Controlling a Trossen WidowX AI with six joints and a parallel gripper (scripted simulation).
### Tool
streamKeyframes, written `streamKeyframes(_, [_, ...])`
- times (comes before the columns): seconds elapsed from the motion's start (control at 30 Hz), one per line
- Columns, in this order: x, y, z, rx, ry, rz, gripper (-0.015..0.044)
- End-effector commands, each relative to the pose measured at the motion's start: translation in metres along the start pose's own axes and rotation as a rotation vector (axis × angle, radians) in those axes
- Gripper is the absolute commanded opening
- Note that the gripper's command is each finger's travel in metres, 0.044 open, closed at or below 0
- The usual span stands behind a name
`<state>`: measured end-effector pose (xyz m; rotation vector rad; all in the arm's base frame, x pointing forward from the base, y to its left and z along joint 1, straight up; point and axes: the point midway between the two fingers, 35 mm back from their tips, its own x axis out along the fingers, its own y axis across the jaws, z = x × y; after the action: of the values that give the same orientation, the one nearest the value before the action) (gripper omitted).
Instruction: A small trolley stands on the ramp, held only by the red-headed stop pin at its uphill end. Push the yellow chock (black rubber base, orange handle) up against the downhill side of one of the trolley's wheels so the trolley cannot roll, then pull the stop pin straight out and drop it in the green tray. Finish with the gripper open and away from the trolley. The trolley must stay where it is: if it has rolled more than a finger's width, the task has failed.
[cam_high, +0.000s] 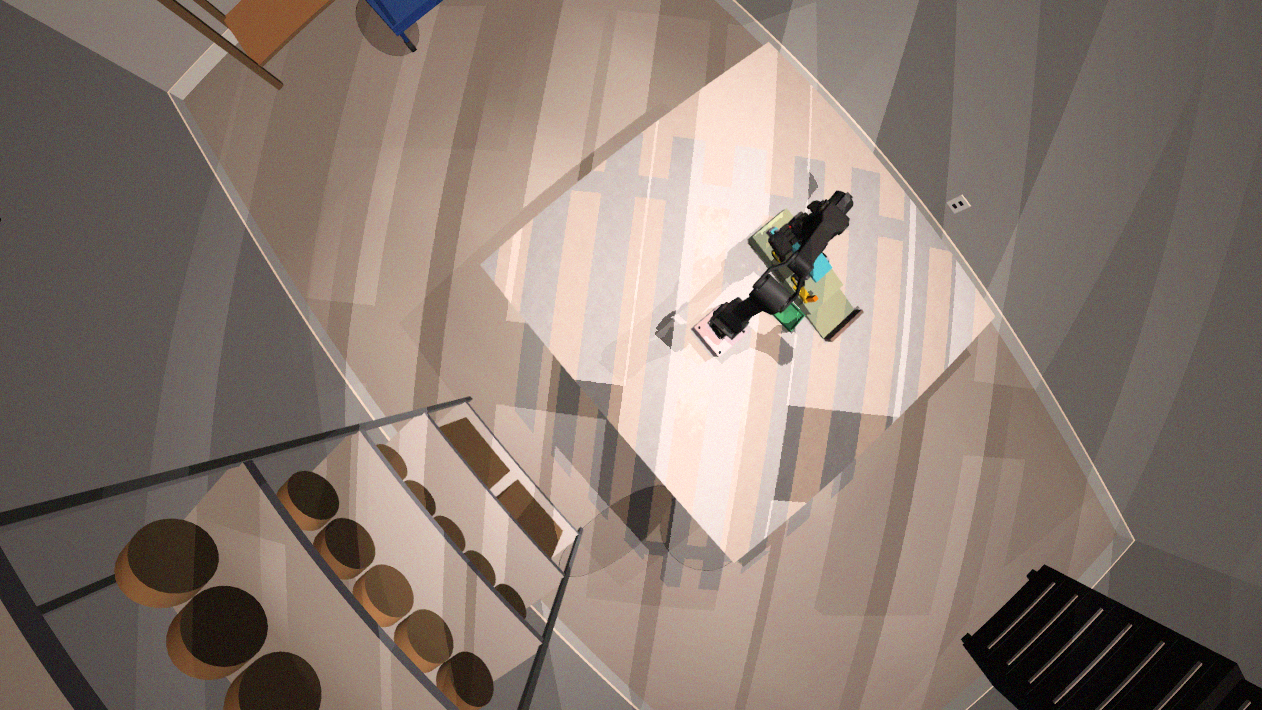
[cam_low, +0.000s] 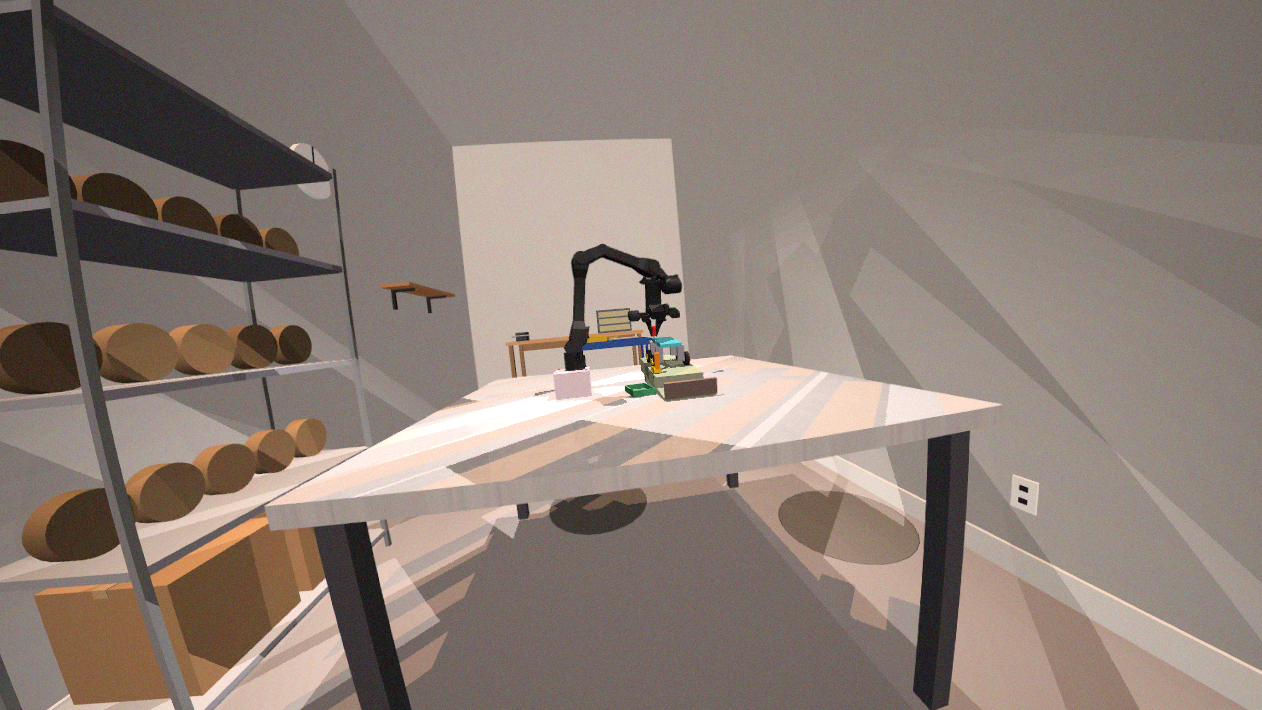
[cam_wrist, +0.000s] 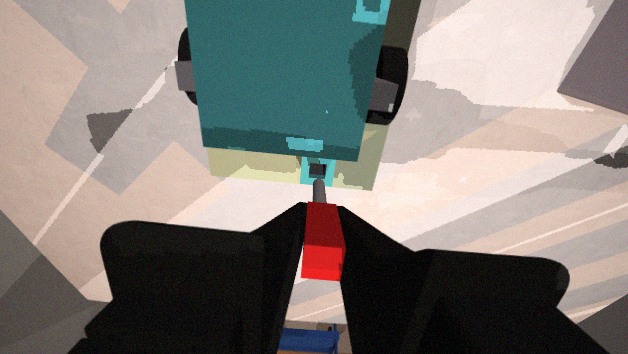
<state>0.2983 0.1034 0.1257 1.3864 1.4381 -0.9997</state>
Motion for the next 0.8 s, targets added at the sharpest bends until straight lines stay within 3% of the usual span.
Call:
streamKeyframes(0.0, [-0.002,0.001,-0.004,-0.005,0.005,0.003,0.0000])
streamKeyframes(0.77, [0.002,-0.014,-0.031,-0.005,0.007,0.002,0.0000])
